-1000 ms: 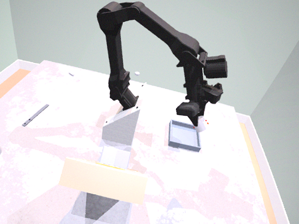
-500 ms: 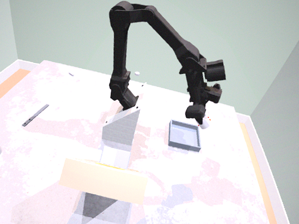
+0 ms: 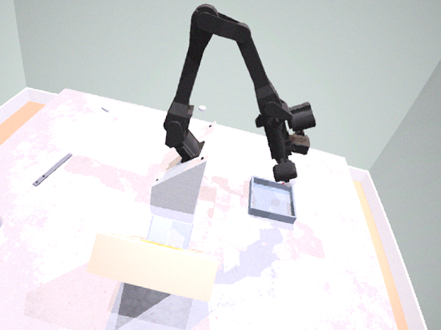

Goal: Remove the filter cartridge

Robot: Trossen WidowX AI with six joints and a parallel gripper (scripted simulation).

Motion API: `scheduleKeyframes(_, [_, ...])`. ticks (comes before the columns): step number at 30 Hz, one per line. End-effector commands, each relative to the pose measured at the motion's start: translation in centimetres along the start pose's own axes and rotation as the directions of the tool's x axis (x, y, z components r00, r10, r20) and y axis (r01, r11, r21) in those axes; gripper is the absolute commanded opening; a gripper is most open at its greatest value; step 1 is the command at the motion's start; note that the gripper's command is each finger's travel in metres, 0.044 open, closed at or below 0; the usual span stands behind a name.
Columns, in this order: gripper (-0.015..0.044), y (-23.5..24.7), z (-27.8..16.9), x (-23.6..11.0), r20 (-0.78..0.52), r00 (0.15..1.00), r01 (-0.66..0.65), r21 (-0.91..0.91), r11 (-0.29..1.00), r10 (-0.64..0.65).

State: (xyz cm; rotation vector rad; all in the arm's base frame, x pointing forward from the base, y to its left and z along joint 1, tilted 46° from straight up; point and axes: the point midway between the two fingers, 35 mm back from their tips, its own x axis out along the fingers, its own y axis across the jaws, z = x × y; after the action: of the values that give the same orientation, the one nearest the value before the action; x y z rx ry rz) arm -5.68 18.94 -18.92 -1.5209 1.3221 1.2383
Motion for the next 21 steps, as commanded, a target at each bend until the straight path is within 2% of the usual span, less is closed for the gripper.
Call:
scheduleKeyframes(1, [0.0,1.9,-1.3,1.4,-0.002,0.999,-0.046,-0.078,0.996,0.046])
scheduleKeyframes(9, [0.0,2.2,-1.7,1.8,-0.004,0.999,-0.052,-0.089,0.995,0.052])
scheduleKeyframes(21, [0.0,2.3,-3.6,5.7,-0.005,0.999,-0.053,-0.089,0.995,0.053])
